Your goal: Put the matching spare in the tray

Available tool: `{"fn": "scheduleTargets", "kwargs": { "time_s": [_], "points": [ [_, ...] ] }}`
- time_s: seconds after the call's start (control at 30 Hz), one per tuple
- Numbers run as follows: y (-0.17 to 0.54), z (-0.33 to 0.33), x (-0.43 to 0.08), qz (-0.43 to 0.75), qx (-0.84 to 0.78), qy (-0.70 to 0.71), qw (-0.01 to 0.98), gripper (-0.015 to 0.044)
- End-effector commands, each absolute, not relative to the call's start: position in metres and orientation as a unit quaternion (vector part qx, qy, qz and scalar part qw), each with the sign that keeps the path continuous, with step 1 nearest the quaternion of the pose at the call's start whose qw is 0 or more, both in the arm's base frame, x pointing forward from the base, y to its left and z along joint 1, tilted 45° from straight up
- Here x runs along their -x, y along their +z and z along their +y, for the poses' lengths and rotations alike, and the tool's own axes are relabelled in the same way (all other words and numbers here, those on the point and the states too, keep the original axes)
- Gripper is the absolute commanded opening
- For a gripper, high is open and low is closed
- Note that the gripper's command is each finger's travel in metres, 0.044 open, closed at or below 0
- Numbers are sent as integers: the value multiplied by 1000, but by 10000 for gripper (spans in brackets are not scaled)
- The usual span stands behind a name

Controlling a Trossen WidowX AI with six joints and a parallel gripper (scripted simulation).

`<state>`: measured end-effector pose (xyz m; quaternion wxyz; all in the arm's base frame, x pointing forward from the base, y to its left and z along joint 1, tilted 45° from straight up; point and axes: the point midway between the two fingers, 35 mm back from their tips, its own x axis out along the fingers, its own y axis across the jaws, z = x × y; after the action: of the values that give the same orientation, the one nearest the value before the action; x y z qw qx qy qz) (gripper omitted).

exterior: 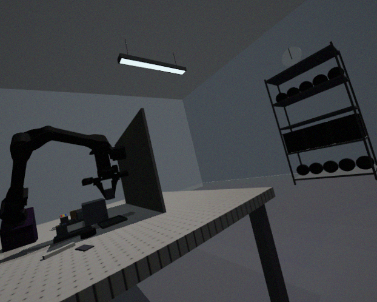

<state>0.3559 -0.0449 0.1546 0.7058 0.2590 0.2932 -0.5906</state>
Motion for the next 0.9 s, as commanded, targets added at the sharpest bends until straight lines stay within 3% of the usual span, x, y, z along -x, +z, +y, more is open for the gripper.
{"fn": "scheduleTargets", "kwargs": {
  "time_s": [0.0, 0.87],
  "points": [
    [150, -48, -355, 296, -254, -592, 705, 0],
    [134, -64, -357, 296, -254, -592, 705, 0]
  ]
}}
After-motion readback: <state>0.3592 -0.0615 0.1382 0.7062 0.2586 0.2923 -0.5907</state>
